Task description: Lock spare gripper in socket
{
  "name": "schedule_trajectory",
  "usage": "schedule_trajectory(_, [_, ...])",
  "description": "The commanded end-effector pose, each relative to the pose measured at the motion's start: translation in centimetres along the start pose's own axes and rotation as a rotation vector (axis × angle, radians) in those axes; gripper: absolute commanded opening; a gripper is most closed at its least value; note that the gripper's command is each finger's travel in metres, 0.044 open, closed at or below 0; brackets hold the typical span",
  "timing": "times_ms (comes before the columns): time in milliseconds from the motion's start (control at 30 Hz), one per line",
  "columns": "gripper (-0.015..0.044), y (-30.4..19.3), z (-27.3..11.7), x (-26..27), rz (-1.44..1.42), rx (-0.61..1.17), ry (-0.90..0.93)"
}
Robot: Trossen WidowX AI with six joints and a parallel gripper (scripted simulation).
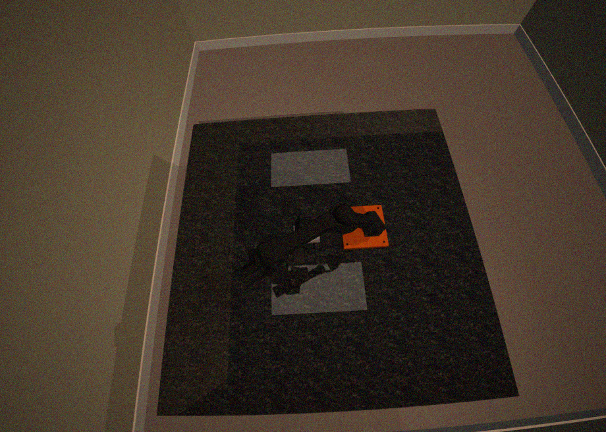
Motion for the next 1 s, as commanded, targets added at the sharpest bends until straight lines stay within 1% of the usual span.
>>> schedule_trajectory(0, [0.018,0.1,0.2,-0.3,-0.009,-0.016,0.0])
schedule_trajectory(133, [0.018,0.4,1.7,-0.6,-0.005,-0.023,0.008])
schedule_trajectory(467, [0.018,1.4,6.9,-0.9,0.009,-0.046,0.037])
schedule_trajectory(967, [0.018,2.0,8.9,-1.0,0.01,-0.047,0.038])
Point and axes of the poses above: the point midway between the two fingers, 35 mm back from their tips, its own z axis out along the fingers, its own x axis across the jaws, y = z × x, the point moved 8 cm from there along -z, back along the fingers, and after that the axes turned 11 degrees about -z, right-handed, at the moved point
